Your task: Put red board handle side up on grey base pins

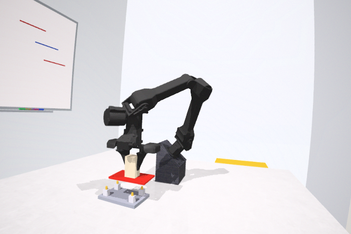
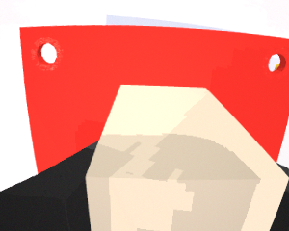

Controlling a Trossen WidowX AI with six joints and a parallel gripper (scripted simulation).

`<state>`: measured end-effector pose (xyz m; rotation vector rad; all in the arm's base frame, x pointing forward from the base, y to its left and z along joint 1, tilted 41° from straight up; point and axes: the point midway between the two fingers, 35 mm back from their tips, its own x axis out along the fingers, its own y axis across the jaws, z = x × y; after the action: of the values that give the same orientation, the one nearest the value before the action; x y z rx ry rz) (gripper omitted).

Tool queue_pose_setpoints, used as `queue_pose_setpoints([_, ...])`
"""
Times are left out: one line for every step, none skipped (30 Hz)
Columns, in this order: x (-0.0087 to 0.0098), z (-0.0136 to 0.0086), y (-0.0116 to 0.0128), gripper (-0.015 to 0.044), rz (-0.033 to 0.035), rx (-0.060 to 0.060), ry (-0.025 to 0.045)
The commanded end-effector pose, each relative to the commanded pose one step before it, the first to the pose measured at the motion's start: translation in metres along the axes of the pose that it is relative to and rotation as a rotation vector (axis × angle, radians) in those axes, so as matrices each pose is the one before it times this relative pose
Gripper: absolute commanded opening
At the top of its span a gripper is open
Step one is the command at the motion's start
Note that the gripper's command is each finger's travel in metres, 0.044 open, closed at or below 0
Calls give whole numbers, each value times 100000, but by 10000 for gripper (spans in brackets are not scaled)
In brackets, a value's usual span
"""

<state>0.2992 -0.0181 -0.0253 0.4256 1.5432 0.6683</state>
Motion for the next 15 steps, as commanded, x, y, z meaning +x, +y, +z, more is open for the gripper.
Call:
queue_pose_setpoints([-172,-47,-1283,0,-605,1877,-616])
queue_pose_setpoints([18,-60,-263,0,68,602,5])
queue_pose_setpoints([19,-61,-263,0,71,602,5])
queue_pose_setpoints([20,-61,-263,0,74,601,5])
queue_pose_setpoints([21,-62,-263,0,77,600,5])
queue_pose_setpoints([21,-63,-262,0,80,599,5])
queue_pose_setpoints([18,-53,-222,0,68,495,4])
queue_pose_setpoints([19,-53,-222,0,70,495,4])
queue_pose_setpoints([18,-51,-212,0,69,472,4])
queue_pose_setpoints([14,-38,-156,0,52,346,3])
queue_pose_setpoints([8,-23,-93,0,32,208,2])
queue_pose_setpoints([3,-8,-31,0,11,69,1])
queue_pose_setpoints([48,-30,147,0,176,-47,153])
queue_pose_setpoints([48,-31,146,0,176,-46,154])
queue_pose_setpoints([48,-31,146,0,176,-46,155])
